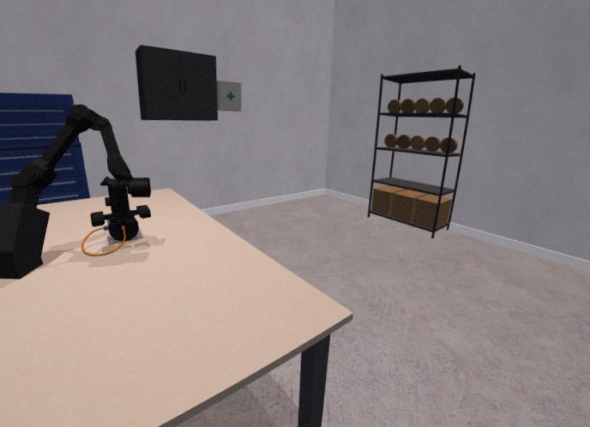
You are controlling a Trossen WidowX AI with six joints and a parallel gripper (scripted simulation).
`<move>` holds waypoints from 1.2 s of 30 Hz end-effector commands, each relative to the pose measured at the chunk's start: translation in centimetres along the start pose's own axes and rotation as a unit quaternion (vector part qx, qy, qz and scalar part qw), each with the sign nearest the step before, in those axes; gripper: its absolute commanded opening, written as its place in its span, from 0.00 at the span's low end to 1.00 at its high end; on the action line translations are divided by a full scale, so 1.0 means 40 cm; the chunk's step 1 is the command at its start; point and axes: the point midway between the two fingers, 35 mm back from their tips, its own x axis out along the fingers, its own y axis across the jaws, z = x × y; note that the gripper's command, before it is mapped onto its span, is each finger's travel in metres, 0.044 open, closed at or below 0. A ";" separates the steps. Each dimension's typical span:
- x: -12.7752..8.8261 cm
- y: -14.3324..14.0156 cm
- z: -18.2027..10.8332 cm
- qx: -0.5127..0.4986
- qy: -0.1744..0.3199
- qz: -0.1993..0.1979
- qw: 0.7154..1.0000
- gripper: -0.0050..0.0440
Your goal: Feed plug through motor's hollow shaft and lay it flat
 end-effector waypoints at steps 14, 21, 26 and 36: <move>-0.041 0.003 -0.021 0.006 -0.001 0.004 1.000 0.31; -0.005 0.009 -0.026 0.001 0.000 -0.001 1.000 0.31; 0.003 0.008 -0.021 0.001 0.000 -0.001 1.000 0.31; 0.001 0.005 -0.021 -0.002 0.001 -0.002 1.000 0.22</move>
